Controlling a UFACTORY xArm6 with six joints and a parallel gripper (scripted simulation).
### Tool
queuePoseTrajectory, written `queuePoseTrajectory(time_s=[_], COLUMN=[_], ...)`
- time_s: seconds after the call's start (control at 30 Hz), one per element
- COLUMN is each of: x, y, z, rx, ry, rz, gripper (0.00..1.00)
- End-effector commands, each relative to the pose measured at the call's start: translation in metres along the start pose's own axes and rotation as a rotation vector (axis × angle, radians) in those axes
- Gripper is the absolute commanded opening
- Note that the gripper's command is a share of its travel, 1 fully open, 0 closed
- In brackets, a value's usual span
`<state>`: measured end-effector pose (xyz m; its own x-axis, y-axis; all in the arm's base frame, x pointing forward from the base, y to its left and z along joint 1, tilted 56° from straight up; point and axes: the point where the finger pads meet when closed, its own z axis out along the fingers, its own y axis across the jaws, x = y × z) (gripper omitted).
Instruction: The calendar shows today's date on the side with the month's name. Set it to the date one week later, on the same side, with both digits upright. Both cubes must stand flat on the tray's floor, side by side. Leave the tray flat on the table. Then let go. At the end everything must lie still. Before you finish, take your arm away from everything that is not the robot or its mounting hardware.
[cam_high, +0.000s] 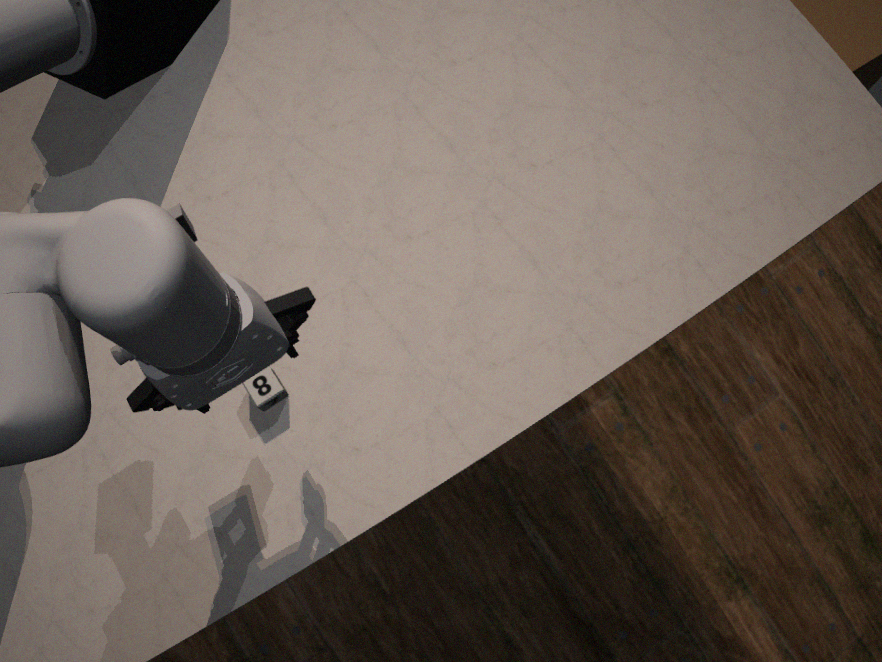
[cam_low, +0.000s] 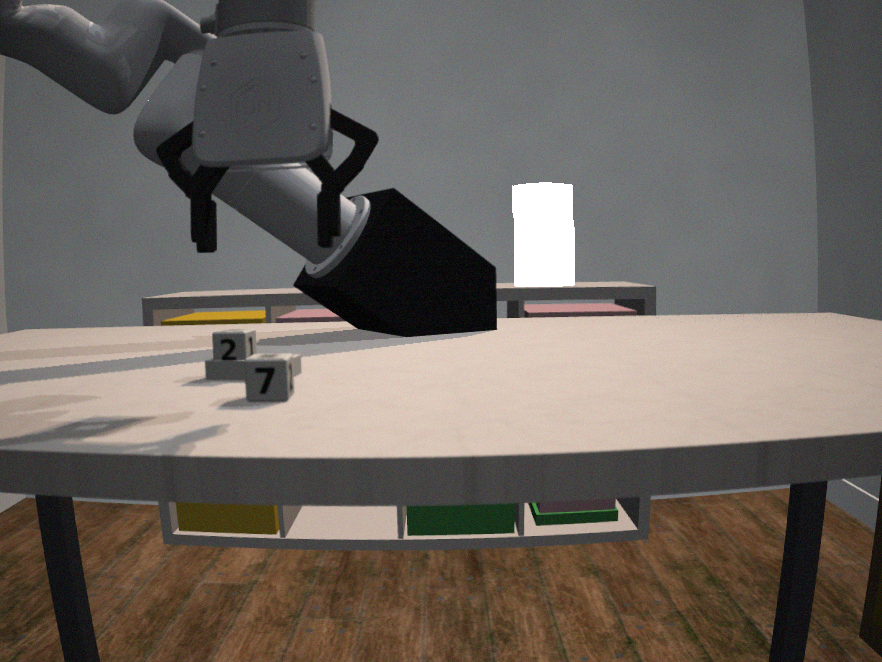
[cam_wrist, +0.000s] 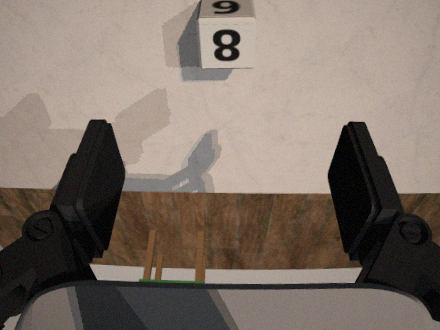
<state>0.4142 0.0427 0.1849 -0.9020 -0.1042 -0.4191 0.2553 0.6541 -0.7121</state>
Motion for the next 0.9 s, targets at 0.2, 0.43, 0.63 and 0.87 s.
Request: queuePoseTrajectory(time_s=[0.2, 0.43, 0.63, 0.87], x=[-0.002, -0.006, -0.009, -0.013], y=[0.0, 0.001, 0.001, 0.001], z=[-0.001, -0.002, -0.002, -0.003], rx=[-0.002, -0.002, -0.002, -0.002], ry=[-0.002, -0.002, -0.002, -0.001], rz=[0.096, 0.352, 0.531, 0.751], gripper=[1.0, 1.0, 1.0, 1.0])
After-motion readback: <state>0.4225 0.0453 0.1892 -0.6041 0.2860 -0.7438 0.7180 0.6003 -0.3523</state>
